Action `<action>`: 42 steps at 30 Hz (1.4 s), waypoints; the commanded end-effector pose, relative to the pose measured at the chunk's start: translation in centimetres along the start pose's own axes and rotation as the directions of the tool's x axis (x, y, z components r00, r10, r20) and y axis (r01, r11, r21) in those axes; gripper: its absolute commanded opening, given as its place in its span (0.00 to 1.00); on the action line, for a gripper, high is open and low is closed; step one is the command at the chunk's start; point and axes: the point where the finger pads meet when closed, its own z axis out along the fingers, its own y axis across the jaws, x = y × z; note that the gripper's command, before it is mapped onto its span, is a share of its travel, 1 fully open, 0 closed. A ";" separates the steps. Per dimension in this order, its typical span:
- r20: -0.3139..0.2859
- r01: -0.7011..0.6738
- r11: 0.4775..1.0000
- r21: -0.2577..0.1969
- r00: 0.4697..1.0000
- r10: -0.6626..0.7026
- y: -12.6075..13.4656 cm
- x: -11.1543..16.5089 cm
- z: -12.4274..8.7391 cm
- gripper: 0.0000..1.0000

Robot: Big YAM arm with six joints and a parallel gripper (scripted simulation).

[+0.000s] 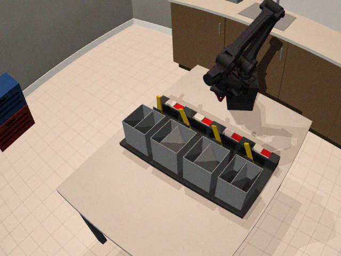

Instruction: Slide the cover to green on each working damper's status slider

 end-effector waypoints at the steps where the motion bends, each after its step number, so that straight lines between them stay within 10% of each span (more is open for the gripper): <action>1: 0.000 -0.005 1.000 -0.004 1.000 0.005 0.0 -0.1 1.0 0.00; 42: 0.000 -0.006 1.000 -0.006 1.000 0.006 0.3 -0.1 14.2 0.00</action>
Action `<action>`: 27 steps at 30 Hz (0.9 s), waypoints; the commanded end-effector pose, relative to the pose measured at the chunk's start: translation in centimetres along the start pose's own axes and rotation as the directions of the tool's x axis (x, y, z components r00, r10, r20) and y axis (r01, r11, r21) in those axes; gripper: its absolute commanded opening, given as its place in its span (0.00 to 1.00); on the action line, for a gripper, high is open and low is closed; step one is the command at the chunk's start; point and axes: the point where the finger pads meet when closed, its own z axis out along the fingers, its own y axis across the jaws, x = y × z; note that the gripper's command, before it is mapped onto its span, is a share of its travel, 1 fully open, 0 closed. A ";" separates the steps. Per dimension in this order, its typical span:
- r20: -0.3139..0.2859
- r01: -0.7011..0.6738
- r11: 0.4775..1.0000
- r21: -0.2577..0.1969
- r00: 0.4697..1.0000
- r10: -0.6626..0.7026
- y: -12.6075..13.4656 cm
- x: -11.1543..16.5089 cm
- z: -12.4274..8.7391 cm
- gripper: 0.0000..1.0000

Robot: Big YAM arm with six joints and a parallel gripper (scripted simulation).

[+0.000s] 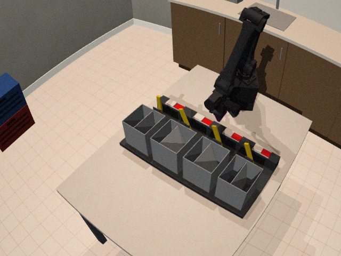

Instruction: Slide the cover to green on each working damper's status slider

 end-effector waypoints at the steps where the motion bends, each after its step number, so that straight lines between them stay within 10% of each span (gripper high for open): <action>1: -0.001 -0.005 1.000 0.007 1.000 0.005 0.0 -0.2 0.3 0.00; 27: -0.001 -0.001 1.000 0.023 1.000 0.001 -0.3 -1.3 0.2 0.00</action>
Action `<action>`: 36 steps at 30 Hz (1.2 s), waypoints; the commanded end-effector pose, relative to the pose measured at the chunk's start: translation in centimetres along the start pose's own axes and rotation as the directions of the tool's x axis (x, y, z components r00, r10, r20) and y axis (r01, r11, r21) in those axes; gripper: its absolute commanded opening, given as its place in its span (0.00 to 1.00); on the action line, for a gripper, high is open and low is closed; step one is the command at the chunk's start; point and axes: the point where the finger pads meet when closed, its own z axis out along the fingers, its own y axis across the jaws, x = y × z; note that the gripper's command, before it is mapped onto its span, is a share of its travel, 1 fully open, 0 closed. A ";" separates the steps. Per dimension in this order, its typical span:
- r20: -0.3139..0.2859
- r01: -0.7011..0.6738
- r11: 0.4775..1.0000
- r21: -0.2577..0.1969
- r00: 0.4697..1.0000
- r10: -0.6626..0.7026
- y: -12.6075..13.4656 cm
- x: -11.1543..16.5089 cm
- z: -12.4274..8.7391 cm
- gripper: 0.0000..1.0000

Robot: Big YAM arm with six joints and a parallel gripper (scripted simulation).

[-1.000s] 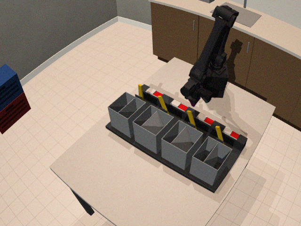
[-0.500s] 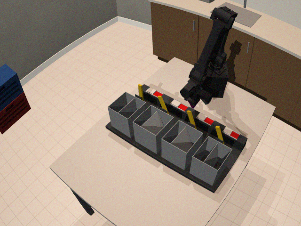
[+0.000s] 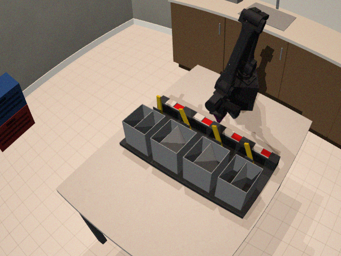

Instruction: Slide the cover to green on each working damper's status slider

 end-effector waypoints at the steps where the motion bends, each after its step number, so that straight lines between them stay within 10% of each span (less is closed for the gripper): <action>1: 0.005 0.000 1.000 0.012 1.000 0.000 0.0 -1.6 -0.4 0.00; 36: 0.005 -0.008 1.000 -0.005 1.000 0.008 0.3 -2.4 0.0 0.00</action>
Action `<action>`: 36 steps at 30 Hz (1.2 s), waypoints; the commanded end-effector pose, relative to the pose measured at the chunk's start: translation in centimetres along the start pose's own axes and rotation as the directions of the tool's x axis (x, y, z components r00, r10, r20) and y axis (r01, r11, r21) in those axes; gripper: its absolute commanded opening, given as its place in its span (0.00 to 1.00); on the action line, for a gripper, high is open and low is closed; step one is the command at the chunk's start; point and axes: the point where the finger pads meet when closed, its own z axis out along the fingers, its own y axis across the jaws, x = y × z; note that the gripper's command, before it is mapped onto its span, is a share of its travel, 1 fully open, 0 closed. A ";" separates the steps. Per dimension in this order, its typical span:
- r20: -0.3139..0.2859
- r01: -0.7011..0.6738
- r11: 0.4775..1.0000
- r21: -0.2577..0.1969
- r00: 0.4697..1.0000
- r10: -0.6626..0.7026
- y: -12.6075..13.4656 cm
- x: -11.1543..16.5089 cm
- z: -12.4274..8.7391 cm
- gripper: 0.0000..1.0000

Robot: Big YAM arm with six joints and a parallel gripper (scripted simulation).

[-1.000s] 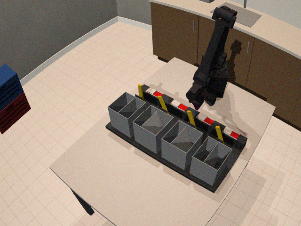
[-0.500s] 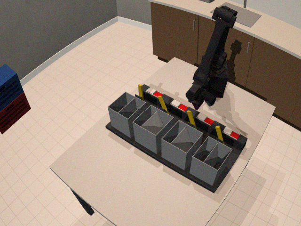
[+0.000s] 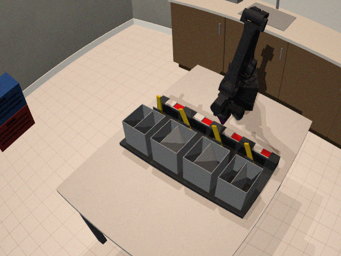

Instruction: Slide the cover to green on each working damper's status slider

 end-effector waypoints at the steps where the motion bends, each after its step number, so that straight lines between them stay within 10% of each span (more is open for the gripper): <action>1: -0.001 -0.007 1.000 -0.012 1.000 0.007 0.3 -0.1 0.1 0.00; 36: -0.001 -0.004 1.000 0.006 1.000 0.004 -0.6 -0.3 1.4 0.00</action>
